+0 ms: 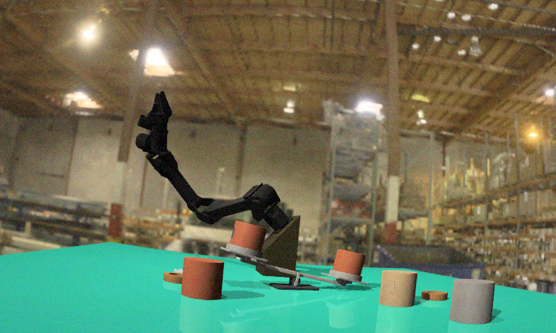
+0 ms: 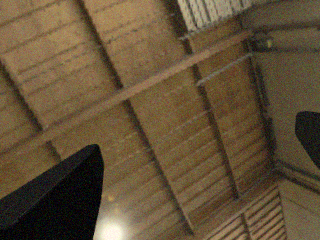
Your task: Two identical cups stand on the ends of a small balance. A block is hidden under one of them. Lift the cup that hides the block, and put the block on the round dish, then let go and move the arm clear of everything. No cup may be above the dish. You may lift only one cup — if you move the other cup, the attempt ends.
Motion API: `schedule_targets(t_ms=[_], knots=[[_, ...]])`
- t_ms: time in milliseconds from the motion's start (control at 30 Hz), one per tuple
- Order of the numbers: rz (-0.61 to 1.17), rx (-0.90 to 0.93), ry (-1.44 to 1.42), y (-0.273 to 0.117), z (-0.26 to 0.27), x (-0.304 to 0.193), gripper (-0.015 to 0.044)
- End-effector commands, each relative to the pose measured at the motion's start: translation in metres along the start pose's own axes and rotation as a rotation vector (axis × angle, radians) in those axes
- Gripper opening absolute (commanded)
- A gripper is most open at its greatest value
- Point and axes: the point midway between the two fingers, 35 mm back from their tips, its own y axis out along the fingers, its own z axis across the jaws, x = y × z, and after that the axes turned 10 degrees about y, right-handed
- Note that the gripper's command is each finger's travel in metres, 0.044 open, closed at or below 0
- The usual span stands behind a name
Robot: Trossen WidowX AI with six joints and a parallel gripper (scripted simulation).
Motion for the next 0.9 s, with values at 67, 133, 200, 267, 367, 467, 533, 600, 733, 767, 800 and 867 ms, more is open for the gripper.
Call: schedule_targets(t_ms=[67,133,200,267,367,467,533,600,733,767,800,867], knots=[[0.015,-0.041,0.023,0.009,-0.015,-0.003,0.0440],[0.037,-0.096,0.051,0.021,-0.035,-0.008,0.0440],[0.059,-0.151,0.077,0.031,-0.055,-0.014,0.0440],[0.082,-0.206,0.100,0.041,-0.074,-0.021,0.0440],[0.118,-0.288,0.130,0.053,-0.102,-0.033,0.0440],[0.155,-0.369,0.154,0.063,-0.129,-0.047,0.0440],[0.181,-0.423,0.167,0.069,-0.147,-0.057,0.0440],[0.208,-0.477,0.178,0.073,-0.164,-0.068,0.0440],[0.275,-0.568,0.178,0.079,-0.194,-0.092,0.0440],[0.293,-0.589,0.175,0.080,-0.201,-0.098,0.0440],[0.312,-0.610,0.171,0.080,-0.208,-0.104,0.0440],[0.351,-0.651,0.162,0.081,-0.222,-0.117,0.0440]])
